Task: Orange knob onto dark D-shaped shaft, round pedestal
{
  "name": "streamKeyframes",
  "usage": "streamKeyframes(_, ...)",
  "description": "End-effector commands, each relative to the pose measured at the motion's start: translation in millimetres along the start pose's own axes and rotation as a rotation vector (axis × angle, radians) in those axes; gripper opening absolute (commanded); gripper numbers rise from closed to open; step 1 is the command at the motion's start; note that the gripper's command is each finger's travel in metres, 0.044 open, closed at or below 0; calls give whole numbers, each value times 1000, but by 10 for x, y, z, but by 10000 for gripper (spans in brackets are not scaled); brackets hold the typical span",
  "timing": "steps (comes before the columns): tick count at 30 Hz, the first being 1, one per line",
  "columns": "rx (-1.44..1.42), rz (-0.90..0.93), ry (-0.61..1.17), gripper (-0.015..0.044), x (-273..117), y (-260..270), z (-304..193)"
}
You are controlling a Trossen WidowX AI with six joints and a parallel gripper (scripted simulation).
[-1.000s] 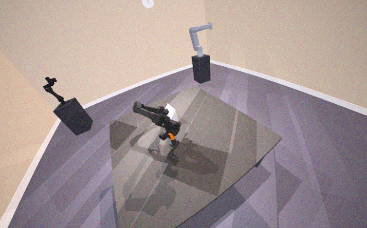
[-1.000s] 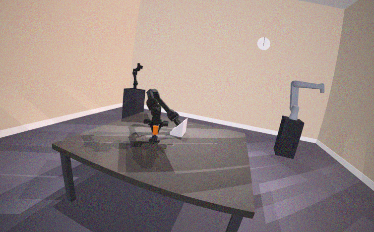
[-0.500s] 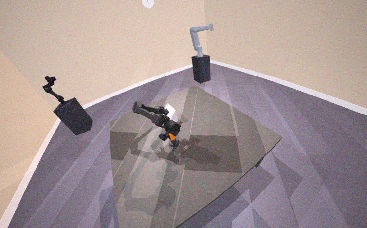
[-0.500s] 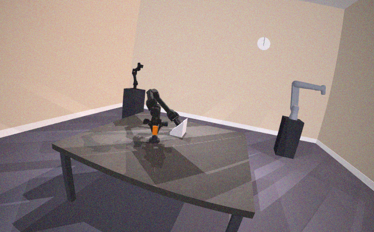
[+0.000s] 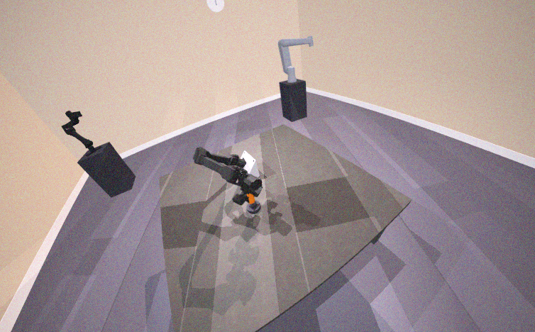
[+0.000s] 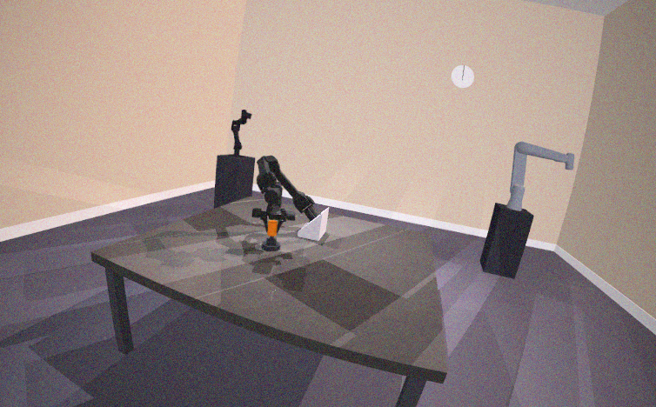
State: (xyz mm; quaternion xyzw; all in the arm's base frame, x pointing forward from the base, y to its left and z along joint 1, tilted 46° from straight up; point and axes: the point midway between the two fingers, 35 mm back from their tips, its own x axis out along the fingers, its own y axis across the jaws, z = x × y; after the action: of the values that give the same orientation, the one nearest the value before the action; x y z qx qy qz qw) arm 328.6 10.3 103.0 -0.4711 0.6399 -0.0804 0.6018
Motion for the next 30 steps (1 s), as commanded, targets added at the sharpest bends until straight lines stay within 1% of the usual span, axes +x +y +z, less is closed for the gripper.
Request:
streamKeyframes(1,-84,-3,-2,0,5,27,-10)
streamKeyframes(19,-84,-3,-2,0,37,22,-11)
streamKeyframes(25,-84,-3,-2,0,-13,8,-6)
streamKeyframes(30,-208,-3,-2,0,-18,2,-3)
